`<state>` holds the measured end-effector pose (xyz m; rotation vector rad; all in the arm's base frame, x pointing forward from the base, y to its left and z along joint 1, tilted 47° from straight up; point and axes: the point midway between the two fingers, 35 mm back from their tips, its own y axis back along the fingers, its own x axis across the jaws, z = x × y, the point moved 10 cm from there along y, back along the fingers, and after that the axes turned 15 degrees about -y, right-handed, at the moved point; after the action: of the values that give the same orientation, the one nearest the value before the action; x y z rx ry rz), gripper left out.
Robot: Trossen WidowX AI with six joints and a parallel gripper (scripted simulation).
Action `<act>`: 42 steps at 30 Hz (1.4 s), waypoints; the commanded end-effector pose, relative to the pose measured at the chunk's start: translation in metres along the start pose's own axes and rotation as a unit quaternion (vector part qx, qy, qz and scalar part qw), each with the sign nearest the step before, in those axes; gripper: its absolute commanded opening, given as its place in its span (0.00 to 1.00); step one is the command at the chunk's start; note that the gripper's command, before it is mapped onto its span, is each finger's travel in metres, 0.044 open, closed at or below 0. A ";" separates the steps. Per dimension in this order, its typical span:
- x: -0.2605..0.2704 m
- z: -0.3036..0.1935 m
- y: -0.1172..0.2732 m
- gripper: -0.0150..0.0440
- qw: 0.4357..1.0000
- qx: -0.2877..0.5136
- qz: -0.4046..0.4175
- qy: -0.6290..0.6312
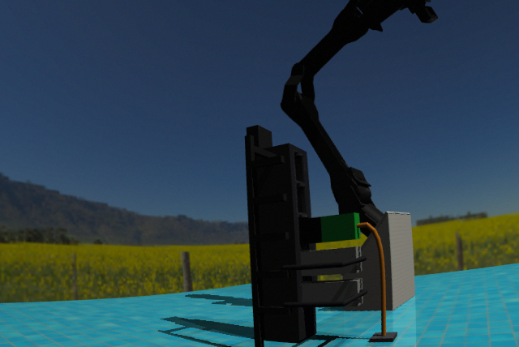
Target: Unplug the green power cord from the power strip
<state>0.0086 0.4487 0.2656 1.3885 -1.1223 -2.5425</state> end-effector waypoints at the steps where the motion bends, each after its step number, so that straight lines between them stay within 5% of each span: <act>1: 0.002 -0.049 -0.027 0.53 0.995 0.091 0.031 -0.021; 14: 0.023 -0.221 -0.064 0.53 0.909 0.373 0.151 -0.108; 27: 0.079 -0.377 -0.027 0.53 0.712 0.600 0.305 -0.202; 32: 0.102 -0.415 -0.002 0.53 0.630 0.649 0.362 -0.225; 42: 0.102 -0.417 0.001 0.53 0.627 0.651 0.364 -0.226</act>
<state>0.2572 0.1756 0.0504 -0.0773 -3.0237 -1.2350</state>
